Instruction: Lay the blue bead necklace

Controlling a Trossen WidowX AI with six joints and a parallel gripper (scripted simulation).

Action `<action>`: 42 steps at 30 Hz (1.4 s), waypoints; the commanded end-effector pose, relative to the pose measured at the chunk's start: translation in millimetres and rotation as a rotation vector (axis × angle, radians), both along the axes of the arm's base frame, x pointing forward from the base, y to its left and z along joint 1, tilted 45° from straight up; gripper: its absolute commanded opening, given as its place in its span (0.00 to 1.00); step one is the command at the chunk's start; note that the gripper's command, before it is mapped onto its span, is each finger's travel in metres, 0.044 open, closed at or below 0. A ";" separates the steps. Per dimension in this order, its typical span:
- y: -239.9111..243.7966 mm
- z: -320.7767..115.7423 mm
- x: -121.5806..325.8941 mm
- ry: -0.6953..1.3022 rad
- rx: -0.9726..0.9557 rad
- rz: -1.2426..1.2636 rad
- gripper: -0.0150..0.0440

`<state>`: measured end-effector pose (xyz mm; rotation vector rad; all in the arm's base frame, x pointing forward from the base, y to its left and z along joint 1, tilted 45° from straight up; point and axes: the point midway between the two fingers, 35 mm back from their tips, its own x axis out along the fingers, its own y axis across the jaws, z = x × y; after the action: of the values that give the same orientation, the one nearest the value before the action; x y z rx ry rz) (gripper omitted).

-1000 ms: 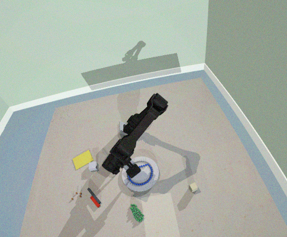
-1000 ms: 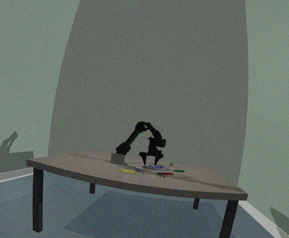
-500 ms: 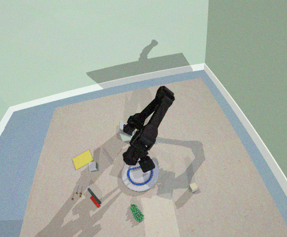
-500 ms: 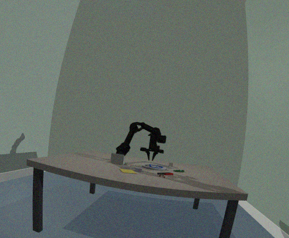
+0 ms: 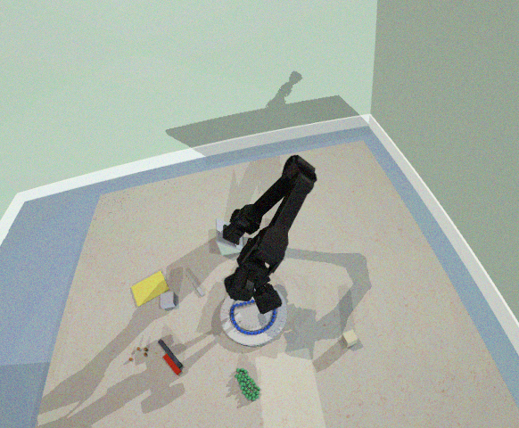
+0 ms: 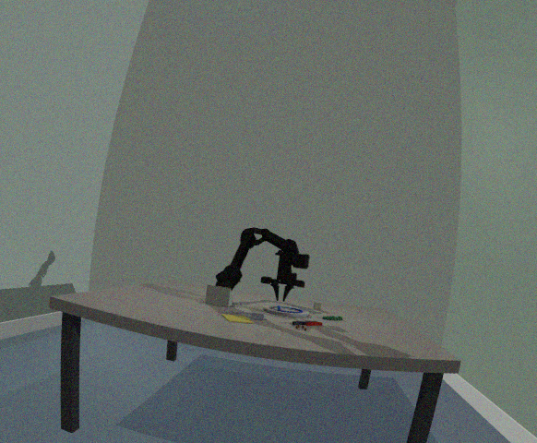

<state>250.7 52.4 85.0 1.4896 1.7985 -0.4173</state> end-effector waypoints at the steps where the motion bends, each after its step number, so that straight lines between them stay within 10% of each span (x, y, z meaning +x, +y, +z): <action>1: 4.6 -4.0 -2.0 0.008 0.004 0.000 0.46; 42: 20.3 -18.4 -3.6 0.008 0.004 0.003 0.25</action>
<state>247.0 72.7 66.6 1.4903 1.8084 -0.4188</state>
